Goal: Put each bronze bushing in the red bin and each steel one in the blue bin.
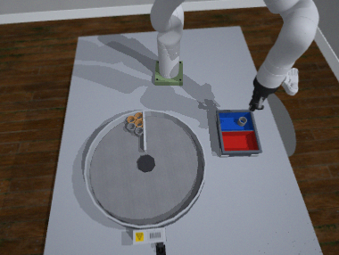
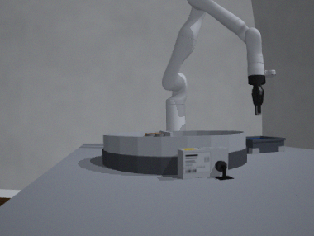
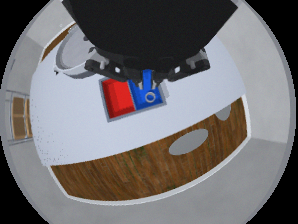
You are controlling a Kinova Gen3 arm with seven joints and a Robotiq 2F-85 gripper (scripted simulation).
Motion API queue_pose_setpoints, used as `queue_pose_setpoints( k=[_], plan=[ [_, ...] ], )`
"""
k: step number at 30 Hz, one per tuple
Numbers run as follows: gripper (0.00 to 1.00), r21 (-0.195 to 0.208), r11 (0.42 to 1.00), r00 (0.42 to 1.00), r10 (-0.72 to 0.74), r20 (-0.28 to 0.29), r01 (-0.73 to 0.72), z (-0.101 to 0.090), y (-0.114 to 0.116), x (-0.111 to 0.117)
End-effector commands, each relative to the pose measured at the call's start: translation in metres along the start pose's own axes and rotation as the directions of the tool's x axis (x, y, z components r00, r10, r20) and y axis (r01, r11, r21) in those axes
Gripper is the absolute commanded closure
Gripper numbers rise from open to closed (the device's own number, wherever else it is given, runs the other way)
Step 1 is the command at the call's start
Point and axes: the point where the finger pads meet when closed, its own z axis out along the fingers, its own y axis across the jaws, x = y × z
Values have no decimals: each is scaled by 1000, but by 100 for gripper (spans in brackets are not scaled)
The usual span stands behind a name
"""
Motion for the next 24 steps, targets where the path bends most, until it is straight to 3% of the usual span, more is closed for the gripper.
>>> queue_pose_setpoints(
  k=[1,22,24],
  plan=[
    [84,-1,1000,1000,0,-2,0,-1,0,0],
    [84,-1,1000,1000,0,-2,0,-1,0,0],
    [86,-1,1000,1000,2,-2,-2,0,9,-19]
  ],
)
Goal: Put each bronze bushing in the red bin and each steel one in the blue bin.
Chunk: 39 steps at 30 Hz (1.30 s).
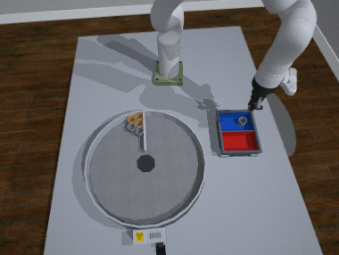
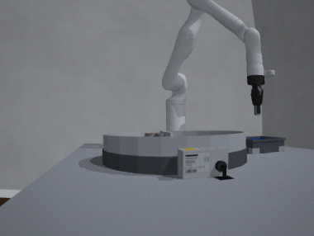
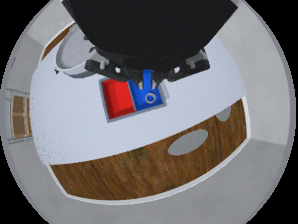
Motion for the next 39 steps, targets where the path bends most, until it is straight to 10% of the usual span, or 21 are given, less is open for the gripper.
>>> queue_pose_setpoints(
  k=[1,39],
  plan=[
    [86,-2,1000,1000,15,2,-15,-1,12,-25],
    [86,-3,999,999,39,2,-39,5,106,-236]
  ],
)
